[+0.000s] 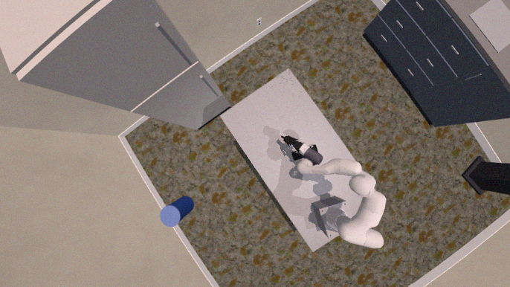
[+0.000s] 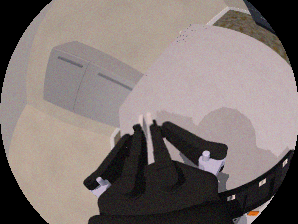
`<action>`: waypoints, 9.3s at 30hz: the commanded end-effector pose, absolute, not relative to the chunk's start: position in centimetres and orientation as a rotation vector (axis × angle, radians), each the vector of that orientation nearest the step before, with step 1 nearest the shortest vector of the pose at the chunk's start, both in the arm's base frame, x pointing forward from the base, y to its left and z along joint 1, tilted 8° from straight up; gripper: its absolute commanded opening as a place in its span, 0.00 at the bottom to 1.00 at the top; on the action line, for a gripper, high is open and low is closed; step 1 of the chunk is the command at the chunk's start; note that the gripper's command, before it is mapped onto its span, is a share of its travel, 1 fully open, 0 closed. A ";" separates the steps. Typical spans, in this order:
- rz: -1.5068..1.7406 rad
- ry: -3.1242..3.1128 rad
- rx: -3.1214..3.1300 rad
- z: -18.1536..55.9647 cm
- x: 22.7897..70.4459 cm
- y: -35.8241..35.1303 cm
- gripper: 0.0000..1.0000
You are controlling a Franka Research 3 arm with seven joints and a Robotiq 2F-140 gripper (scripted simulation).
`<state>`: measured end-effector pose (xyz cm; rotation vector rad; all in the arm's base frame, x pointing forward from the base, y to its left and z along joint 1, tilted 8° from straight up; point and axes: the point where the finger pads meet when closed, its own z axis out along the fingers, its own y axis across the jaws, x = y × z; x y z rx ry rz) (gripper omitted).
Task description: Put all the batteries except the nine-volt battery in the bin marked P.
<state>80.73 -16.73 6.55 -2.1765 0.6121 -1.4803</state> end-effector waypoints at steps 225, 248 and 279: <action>-0.199 0.218 -3.181 4.2 46.3 -14.2 0.05; -0.199 0.218 -3.181 -2.0 49.4 -30.3 0.05; -0.199 0.218 -3.181 -7.1 50.2 -31.5 0.05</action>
